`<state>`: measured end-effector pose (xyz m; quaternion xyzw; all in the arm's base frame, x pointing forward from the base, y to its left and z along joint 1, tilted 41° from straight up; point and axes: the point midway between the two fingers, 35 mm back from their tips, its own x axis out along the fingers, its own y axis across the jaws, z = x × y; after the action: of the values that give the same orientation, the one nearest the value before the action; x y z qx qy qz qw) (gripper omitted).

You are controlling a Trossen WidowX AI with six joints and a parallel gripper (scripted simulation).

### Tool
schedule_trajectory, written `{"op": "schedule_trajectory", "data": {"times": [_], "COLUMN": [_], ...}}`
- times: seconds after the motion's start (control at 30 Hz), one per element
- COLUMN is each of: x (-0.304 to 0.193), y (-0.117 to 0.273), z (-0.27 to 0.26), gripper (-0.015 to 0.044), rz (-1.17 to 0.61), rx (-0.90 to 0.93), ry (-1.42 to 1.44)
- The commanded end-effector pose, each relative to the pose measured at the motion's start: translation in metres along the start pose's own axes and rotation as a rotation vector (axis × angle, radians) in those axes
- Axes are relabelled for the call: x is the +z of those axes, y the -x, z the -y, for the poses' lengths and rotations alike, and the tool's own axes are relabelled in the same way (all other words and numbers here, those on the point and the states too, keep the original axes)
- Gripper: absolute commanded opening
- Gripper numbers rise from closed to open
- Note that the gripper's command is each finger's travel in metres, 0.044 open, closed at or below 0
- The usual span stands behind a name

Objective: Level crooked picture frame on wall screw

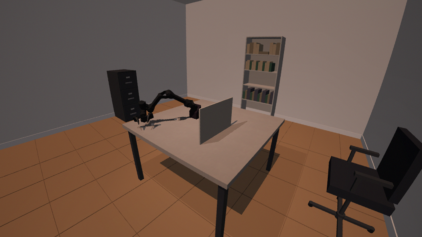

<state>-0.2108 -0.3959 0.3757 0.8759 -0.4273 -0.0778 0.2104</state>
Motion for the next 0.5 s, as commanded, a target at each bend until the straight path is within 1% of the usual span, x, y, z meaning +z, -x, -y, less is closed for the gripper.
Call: {"op": "schedule_trajectory", "data": {"times": [0.0, 0.07, 0.13, 0.17, 0.33, 0.47], "x": [-0.002, -0.017, -0.040, -0.051, -0.100, -0.134], "y": [-0.002, -0.017, -0.037, -0.046, -0.080, -0.094], "z": [0.002, 0.014, 0.036, 0.047, 0.112, 0.174], "gripper": [0.0374, 0.0321, 0.0269, 0.0260, 0.0260, 0.0260], "rz": [-0.002, -0.019, -0.038, -0.045, -0.050, -0.009], "rx": [-0.002, -0.021, -0.053, -0.070, -0.168, -0.260], "ry": [-0.015, -0.139, -0.327, -0.421, -0.903, -1.326]}}
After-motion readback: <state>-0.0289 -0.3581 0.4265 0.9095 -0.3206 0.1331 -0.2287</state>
